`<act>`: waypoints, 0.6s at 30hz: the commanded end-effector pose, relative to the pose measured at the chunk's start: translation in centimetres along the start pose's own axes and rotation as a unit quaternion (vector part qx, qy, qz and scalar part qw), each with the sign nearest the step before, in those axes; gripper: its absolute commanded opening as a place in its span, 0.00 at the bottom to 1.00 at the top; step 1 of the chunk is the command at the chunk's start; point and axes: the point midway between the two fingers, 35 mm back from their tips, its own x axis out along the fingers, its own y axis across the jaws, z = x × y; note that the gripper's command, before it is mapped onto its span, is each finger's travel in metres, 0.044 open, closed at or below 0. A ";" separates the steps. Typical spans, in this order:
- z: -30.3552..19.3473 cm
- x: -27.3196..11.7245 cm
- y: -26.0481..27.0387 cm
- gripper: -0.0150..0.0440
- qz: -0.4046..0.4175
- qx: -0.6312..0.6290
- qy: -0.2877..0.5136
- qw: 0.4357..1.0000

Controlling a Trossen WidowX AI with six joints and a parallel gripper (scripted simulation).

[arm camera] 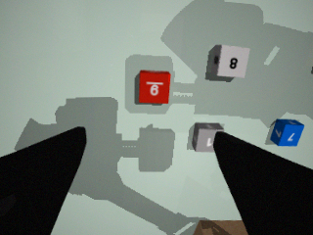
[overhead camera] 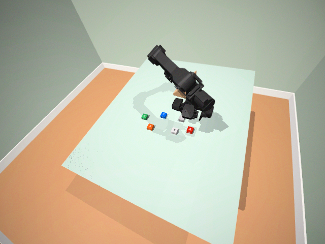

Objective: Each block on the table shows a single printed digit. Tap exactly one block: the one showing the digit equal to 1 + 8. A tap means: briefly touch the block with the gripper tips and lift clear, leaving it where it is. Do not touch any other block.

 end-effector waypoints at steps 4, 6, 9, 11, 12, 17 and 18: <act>-0.3 6.6 -0.6 0.53 -0.008 -0.002 0.006 1.000; -0.3 6.6 -0.6 0.44 -0.008 -0.002 0.006 1.000; -0.3 6.6 -0.6 0.31 -0.008 -0.002 0.006 1.000; -0.3 6.6 -0.6 0.29 -0.008 -0.002 0.006 1.000; -0.3 6.6 -0.6 0.29 -0.008 -0.002 0.006 1.000; -0.3 6.6 -0.6 0.29 -0.008 -0.002 0.006 1.000; -0.3 6.6 -0.6 0.29 -0.008 -0.002 0.006 1.000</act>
